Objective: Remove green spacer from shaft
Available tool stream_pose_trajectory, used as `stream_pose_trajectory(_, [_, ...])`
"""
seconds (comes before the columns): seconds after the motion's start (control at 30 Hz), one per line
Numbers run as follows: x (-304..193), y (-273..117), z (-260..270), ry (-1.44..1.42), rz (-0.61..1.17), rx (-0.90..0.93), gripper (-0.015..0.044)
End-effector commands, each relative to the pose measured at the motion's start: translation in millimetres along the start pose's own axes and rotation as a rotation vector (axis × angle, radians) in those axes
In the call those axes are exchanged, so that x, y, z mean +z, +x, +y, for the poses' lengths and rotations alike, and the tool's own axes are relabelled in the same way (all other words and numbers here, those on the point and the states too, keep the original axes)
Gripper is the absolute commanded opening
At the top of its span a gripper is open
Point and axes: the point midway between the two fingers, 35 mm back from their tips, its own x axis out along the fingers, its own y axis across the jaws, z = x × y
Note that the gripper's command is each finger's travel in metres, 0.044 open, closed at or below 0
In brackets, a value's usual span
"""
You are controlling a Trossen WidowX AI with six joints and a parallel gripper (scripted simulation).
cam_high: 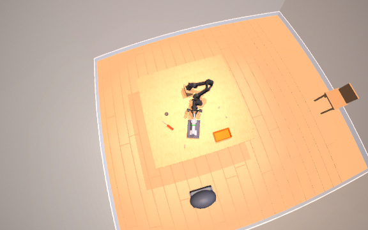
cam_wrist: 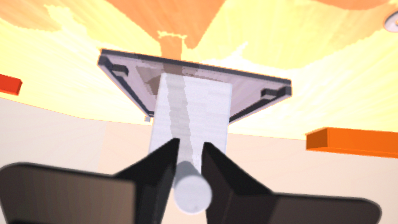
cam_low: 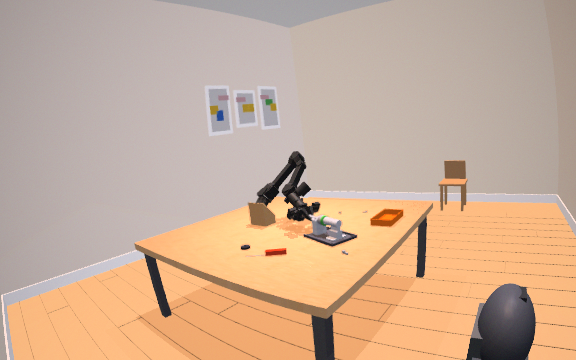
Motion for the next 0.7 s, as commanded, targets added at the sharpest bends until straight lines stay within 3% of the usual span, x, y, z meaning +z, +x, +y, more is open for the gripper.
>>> stream_pose_trajectory(0.0, [1.1,-1.3,0.8,0.006,-0.001,0.002,0.0000])
stream_pose_trajectory(0.67, [2.1,-3.0,0.8,0.006,-0.001,0.002,0.0000])
